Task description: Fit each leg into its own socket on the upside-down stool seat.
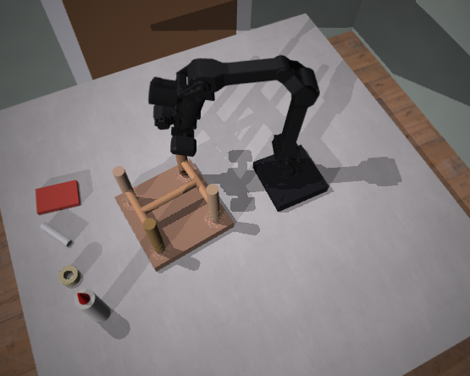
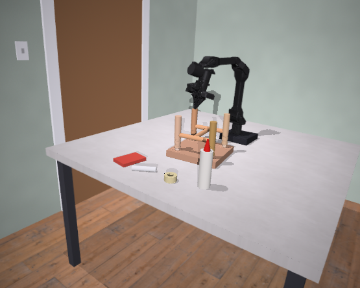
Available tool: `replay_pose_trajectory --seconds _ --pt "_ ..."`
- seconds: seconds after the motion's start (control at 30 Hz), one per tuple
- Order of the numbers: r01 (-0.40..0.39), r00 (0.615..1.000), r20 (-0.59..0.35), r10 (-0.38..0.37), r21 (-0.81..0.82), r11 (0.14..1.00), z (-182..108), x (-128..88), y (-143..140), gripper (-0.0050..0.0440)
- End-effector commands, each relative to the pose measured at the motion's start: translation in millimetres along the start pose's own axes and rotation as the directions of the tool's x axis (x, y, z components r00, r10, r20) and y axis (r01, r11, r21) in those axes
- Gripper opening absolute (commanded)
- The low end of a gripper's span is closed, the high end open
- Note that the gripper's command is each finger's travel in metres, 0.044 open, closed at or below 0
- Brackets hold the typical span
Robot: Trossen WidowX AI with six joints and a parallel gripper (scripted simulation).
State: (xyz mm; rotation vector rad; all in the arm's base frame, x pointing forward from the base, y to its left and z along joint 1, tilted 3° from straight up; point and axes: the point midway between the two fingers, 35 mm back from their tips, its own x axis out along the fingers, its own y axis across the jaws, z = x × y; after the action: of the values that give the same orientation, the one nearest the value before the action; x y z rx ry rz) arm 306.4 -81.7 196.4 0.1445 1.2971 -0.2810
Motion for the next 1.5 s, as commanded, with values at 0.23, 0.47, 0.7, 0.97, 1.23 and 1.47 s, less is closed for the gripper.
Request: replay_pose_trajectory --seconds 0.23,0.47,0.7,0.97,1.23,1.47 --pt "-0.006 1.000 -0.025 0.006 -0.003 1.000 0 -3 1 0.0000" --pt "-0.005 1.000 -0.017 0.005 -0.002 1.000 4 -12 1 0.0000" --pt "-0.004 1.000 -0.009 0.004 -0.001 1.000 7 -21 1 0.0000" --pt "-0.006 1.000 -0.008 0.006 -0.009 1.000 7 -25 2 0.0000" --pt "-0.067 0.995 0.061 0.078 -0.163 0.984 39 -19 60 0.0000" --pt "-0.122 0.979 0.115 0.168 -0.331 0.936 61 -17 136 0.0000"
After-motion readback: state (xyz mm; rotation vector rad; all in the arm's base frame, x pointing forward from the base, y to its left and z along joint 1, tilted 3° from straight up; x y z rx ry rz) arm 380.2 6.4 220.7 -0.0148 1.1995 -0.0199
